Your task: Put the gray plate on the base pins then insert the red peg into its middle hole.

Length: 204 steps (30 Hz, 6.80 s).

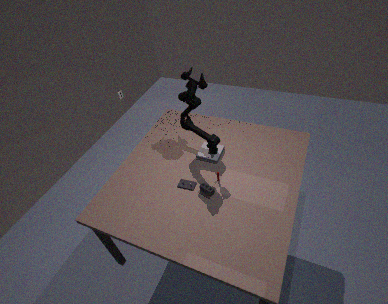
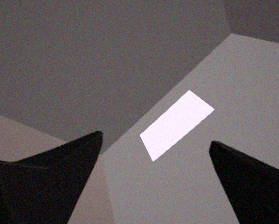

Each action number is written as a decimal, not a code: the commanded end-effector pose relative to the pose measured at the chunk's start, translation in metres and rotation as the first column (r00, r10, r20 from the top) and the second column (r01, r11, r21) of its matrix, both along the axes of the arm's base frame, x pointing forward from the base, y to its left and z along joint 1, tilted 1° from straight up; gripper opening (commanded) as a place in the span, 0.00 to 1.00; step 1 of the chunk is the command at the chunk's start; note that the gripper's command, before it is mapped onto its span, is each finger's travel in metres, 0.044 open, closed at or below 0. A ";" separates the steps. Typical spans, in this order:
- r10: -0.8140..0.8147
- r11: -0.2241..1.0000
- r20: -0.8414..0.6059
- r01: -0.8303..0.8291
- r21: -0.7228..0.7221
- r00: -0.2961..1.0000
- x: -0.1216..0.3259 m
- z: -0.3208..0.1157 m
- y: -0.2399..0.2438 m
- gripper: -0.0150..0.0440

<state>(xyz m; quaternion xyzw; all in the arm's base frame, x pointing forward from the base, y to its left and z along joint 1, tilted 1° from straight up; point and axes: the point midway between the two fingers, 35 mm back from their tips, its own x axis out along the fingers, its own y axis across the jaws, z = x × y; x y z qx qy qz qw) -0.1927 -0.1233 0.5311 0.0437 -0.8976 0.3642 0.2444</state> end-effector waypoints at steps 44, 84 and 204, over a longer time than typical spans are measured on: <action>-0.948 0.285 -0.301 0.144 -0.948 -0.105 0.439 -0.020 0.334 1.00; -0.496 -0.263 0.868 -0.955 -0.139 0.010 0.550 -0.405 0.138 1.00; -0.501 -0.260 0.865 -0.954 -0.151 0.000 0.555 -0.399 0.137 0.25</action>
